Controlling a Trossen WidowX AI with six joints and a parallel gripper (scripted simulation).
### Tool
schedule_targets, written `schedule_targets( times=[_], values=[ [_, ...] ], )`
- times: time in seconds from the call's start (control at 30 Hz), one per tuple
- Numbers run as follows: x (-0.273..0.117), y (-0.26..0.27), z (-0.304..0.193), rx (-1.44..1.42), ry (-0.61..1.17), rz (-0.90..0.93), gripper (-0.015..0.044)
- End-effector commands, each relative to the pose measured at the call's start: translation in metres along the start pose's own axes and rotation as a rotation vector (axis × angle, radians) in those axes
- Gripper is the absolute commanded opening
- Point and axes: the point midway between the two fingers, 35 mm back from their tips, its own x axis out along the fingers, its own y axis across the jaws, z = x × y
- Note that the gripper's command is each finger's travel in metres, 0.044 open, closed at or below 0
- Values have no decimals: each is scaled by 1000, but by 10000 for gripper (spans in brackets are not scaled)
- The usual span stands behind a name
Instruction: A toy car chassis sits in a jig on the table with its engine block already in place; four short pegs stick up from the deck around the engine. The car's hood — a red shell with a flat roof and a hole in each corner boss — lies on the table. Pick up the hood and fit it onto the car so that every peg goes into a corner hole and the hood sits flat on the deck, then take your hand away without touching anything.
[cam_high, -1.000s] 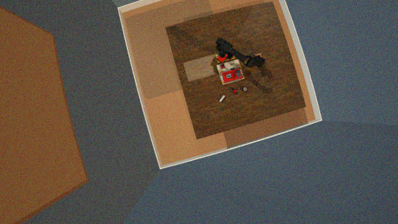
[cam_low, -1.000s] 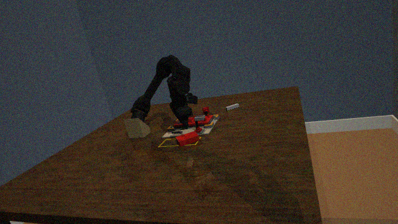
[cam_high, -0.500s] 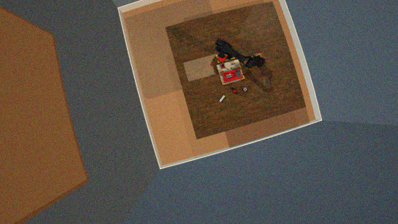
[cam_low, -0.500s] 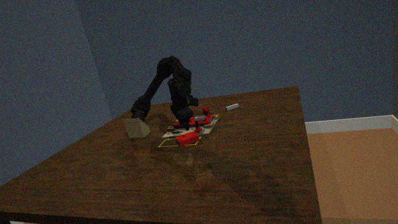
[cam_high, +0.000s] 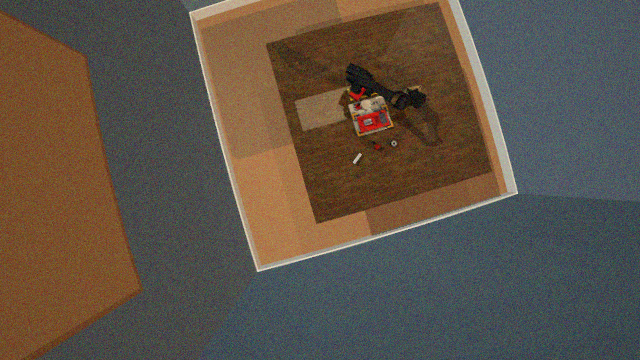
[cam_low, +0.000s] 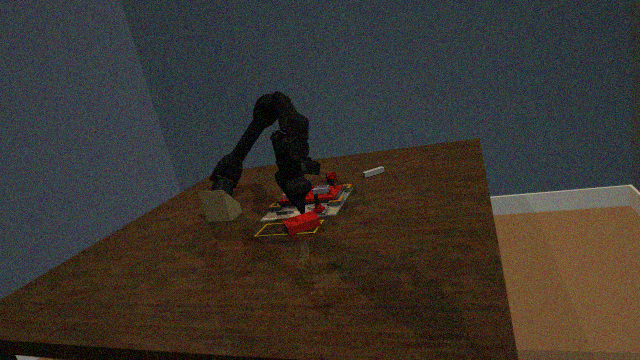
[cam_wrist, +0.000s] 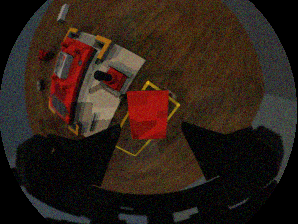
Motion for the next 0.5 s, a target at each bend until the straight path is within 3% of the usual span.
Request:
schedule_targets(
  times=[0.0, 0.47],
  values=[
    [4, 1, 0, 5, -4, 2, 440],
    [15, 2, 0, 5, -4, 2, 440]
  ],
)
